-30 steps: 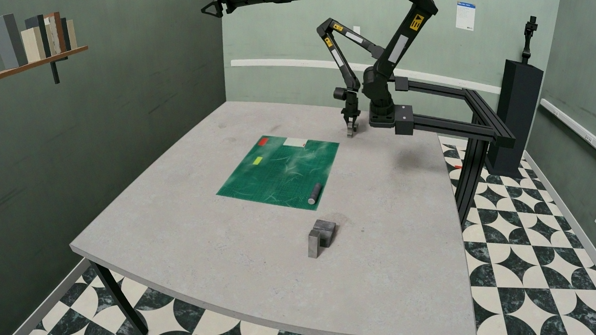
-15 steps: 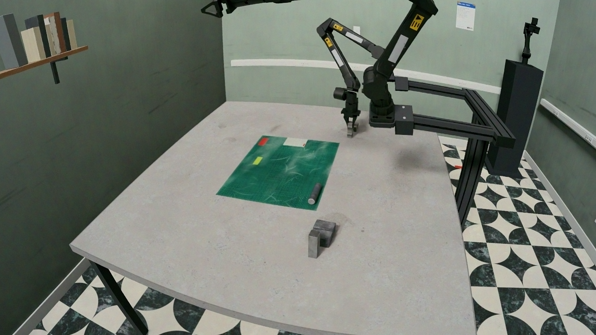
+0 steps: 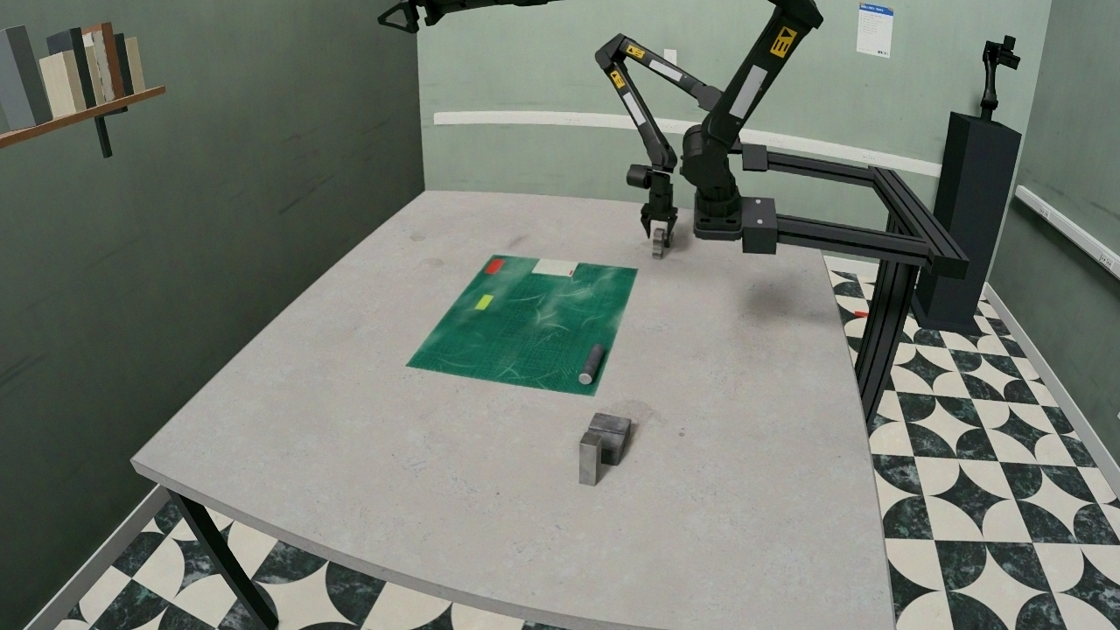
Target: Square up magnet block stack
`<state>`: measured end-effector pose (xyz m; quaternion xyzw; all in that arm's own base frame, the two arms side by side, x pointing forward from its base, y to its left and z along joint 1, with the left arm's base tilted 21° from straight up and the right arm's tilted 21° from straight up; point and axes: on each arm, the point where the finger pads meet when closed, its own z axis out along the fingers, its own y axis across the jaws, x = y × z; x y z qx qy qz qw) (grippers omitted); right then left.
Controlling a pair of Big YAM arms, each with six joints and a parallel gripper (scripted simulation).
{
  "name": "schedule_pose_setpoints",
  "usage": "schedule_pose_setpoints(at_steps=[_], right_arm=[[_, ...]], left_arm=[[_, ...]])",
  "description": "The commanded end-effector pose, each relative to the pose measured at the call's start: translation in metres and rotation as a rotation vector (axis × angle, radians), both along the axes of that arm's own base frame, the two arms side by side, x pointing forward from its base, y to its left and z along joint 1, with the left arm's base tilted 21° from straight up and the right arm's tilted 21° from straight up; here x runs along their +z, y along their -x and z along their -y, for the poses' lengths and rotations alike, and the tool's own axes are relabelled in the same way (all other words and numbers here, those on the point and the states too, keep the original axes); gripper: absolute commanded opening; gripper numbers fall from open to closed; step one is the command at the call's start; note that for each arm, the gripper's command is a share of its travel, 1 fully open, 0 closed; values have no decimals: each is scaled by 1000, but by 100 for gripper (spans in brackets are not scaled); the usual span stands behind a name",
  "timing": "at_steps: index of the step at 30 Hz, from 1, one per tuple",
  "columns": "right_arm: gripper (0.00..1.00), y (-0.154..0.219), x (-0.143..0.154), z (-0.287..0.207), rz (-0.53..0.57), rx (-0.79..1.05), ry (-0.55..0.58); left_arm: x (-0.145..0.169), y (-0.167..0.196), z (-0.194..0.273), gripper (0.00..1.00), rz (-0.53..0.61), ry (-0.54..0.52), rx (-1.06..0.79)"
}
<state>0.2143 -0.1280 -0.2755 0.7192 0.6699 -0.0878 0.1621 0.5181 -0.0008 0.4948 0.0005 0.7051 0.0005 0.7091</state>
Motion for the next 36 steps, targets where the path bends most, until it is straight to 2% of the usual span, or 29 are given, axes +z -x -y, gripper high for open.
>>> schedule_pose_setpoints(at_steps=[1,13,14,16,20,23,25,32,36], right_arm=[[60,13,3,0,-17,-14,-7],[60,13,3,0,-17,-14,-7],[60,19,17,-10,-27,-14,-10],[60,17,24,-11,-21,-16,-8],[60,5,8,-8,-12,-5,-5],[60,7,8,-9,-18,-3,-6],[60,26,15,-13,-35,-7,-11],[60,-4,12,-5,8,0,2],[60,3,11,-8,-5,21,3]], left_arm=[[24,3,9,100,55,-12,-15],[24,3,9,100,55,-12,-15],[24,3,9,100,55,-12,-15],[24,3,9,100,55,-12,-15],[24,3,9,100,55,-12,-15],[24,3,9,100,55,-12,-15],[24,3,9,100,55,-12,-15],[24,3,9,100,55,-12,-15],[24,3,9,100,55,-12,-15]])
